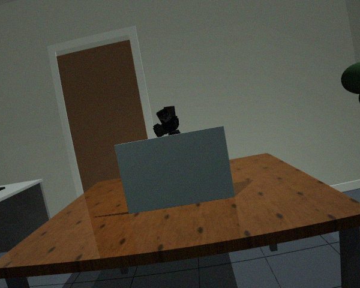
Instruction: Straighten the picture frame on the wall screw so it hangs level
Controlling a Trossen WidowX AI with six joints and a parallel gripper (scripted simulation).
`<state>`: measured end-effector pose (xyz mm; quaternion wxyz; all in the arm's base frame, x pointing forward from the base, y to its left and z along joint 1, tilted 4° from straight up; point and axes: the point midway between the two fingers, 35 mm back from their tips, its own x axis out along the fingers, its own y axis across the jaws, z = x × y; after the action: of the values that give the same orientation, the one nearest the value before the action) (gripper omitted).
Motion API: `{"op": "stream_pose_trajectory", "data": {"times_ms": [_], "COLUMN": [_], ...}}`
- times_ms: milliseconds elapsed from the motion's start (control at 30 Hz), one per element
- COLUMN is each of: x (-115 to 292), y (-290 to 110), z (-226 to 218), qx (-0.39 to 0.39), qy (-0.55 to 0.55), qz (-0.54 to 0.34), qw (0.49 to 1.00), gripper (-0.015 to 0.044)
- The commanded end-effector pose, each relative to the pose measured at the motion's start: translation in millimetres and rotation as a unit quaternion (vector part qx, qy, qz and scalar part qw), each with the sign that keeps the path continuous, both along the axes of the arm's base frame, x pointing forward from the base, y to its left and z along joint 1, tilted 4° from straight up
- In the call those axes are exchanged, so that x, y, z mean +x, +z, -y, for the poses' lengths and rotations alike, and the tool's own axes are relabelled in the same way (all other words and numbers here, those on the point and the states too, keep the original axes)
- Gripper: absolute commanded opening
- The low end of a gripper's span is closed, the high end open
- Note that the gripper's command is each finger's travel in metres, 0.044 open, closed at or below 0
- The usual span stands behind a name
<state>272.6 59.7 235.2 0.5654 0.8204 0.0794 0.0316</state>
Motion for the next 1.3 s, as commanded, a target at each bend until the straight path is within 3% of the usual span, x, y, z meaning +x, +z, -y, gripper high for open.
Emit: {"op": "stream_pose_trajectory", "data": {"times_ms": [0,267,1033,1267], "x": [0.0,-12.3,-11.6,9.1], "y": [0.2,-59.6,-59.7,-64.9], "z": [-0.7,-2.8,-3.0,-8.3], "qx": [-0.001,-0.001,-0.001,-0.001], "qy": [0.002,0.002,0.002,0.002], "qz": [0.001,0.000,0.000,0.001], "qw": [1.000,1.000,1.000,1.000], "gripper": [0.0260,0.0260,0.0260,0.0260]}}
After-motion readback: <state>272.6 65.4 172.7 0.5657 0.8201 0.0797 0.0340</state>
